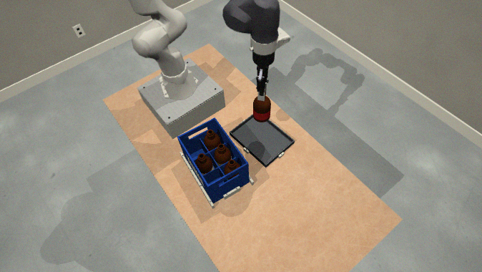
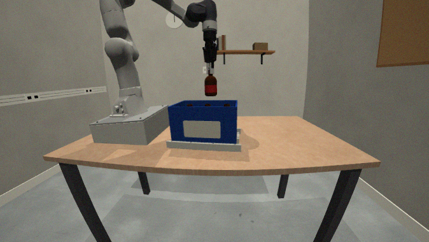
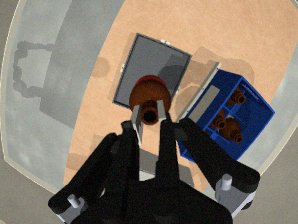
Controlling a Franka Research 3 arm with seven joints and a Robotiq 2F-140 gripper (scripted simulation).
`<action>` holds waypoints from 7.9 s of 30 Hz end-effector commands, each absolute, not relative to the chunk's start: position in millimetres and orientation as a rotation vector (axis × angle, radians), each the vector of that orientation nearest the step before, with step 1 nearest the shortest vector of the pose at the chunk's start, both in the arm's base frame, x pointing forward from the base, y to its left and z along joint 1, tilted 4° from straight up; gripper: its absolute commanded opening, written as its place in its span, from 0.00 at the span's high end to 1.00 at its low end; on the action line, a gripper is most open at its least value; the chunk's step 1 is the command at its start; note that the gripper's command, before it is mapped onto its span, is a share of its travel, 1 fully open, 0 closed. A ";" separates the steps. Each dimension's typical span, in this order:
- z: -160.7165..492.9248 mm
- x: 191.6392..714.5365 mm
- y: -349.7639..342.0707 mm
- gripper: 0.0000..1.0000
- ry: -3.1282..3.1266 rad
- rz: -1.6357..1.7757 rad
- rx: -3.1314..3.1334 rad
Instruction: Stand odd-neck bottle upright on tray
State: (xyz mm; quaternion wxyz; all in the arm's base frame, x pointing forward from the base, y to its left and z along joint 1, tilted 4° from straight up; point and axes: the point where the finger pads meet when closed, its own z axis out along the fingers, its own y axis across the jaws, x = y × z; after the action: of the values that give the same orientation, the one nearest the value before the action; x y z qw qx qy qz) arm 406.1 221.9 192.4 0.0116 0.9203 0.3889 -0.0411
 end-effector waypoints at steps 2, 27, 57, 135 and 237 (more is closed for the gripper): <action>187.5 407.5 225.2 0.90 1.212 -0.113 2.873; 125.5 403.9 223.1 0.90 1.212 -0.113 2.873; 56.7 399.8 220.8 0.90 1.212 -0.113 2.873; 40.2 399.0 219.2 0.90 1.212 -0.113 2.873; 26.8 399.1 215.2 0.90 1.212 -0.113 2.873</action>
State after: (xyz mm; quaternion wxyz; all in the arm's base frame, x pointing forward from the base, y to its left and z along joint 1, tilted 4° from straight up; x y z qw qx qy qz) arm 395.7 215.8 26.7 0.0103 0.9199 0.3899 -0.0404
